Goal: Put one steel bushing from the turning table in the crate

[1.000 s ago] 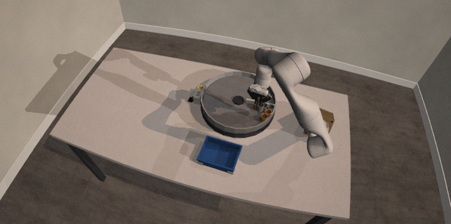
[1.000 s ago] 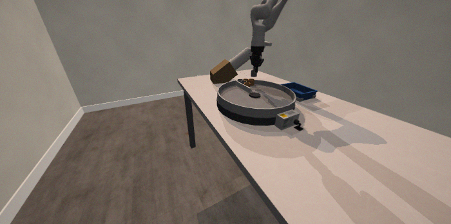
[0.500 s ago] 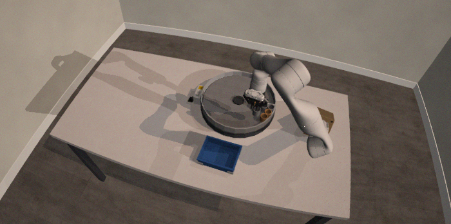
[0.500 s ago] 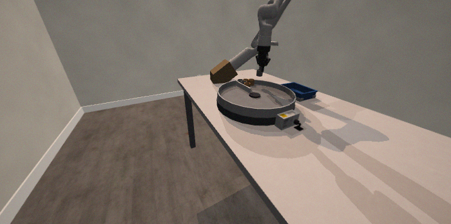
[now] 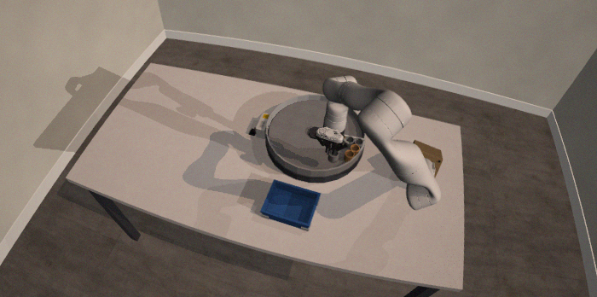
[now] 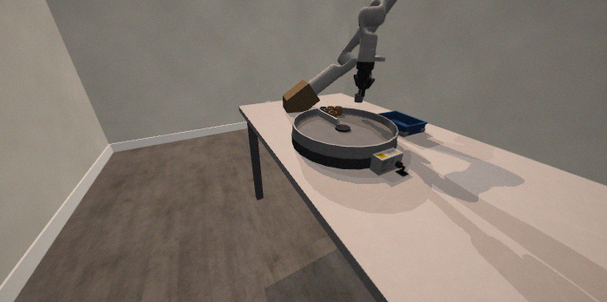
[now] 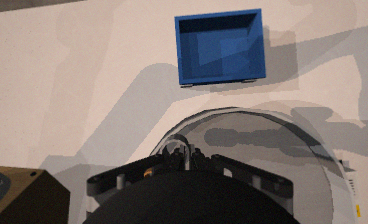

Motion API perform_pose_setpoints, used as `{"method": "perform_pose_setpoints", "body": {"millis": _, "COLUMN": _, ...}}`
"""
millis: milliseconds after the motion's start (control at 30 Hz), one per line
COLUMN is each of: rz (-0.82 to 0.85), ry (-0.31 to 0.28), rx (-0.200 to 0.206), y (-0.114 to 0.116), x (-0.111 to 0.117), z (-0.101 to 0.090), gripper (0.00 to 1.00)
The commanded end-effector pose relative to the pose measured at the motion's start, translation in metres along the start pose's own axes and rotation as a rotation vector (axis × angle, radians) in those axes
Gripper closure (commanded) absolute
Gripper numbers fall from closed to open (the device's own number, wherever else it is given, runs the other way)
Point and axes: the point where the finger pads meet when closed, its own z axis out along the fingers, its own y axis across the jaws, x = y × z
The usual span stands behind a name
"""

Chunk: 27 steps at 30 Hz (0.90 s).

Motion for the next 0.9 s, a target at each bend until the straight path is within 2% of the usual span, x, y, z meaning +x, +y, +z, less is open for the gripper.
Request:
{"method": "perform_pose_setpoints", "body": {"millis": 0, "rz": 0.000, "ry": -0.001, "rx": -0.001, "y": 0.003, "x": 0.010, "z": -0.001, "gripper": 1.00}}
{"method": "perform_pose_setpoints", "body": {"millis": 133, "rz": 0.000, "ry": -0.001, "rx": -0.001, "y": 0.012, "x": 0.053, "z": -0.001, "gripper": 1.00}}
{"method": "perform_pose_setpoints", "body": {"millis": 533, "rz": 0.000, "ry": -0.001, "rx": -0.001, "y": 0.012, "x": 0.053, "z": -0.001, "gripper": 1.00}}
{"method": "perform_pose_setpoints", "body": {"millis": 700, "rz": 0.001, "ry": 0.000, "rx": -0.001, "y": 0.023, "x": 0.106, "z": 0.000, "gripper": 1.00}}
{"method": "perform_pose_setpoints", "body": {"millis": 867, "rz": 0.001, "ry": 0.000, "rx": -0.001, "y": 0.023, "x": 0.106, "z": 0.000, "gripper": 1.00}}
